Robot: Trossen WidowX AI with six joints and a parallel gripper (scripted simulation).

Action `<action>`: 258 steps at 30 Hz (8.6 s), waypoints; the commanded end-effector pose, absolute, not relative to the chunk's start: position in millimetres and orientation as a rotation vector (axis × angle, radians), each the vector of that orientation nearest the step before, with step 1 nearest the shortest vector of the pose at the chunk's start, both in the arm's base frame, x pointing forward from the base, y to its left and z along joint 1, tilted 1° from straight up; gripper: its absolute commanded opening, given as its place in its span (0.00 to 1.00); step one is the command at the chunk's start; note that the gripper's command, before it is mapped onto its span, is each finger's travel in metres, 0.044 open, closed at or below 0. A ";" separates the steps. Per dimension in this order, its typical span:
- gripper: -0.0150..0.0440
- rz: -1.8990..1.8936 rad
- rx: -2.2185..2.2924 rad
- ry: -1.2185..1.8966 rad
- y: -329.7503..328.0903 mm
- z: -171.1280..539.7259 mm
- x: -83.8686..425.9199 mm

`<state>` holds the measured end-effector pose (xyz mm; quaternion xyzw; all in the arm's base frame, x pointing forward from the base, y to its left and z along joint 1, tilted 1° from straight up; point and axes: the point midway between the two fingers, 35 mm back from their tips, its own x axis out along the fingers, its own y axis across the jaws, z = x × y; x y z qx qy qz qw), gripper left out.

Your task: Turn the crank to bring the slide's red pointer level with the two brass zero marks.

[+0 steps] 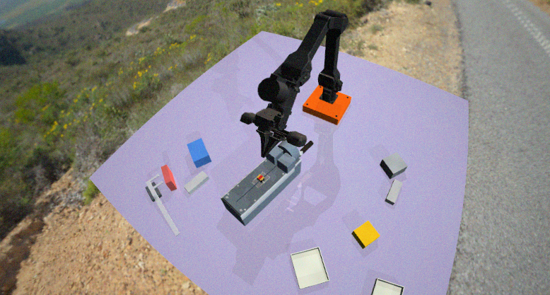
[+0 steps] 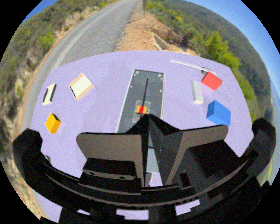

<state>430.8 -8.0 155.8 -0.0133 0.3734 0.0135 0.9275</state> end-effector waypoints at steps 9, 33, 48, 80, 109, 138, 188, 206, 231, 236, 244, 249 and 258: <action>0.43 0.028 -0.027 0.766 -8.0 155.7 430.8; 0.56 0.028 -0.027 0.766 -8.0 155.7 430.8; 0.25 0.028 -0.027 0.765 -8.0 155.8 430.8; 0.78 0.028 -0.027 0.765 -8.0 155.8 430.8; 0.25 0.028 -0.027 0.765 -7.9 155.9 430.8; 0.51 0.028 -0.027 0.765 -7.9 155.9 430.8; 0.60 0.029 -0.026 0.765 -7.8 156.0 430.8; 0.25 0.029 -0.026 0.765 -7.7 156.1 430.8; 1.00 0.029 -0.026 0.765 -7.7 156.1 430.8; 0.78 0.029 -0.026 0.765 -7.7 156.1 430.8; 0.42 0.029 -0.026 0.765 -7.7 156.1 430.8; 0.25 0.029 -0.026 0.765 -7.7 156.1 430.8; 0.25 0.030 -0.026 0.765 -7.7 156.2 430.8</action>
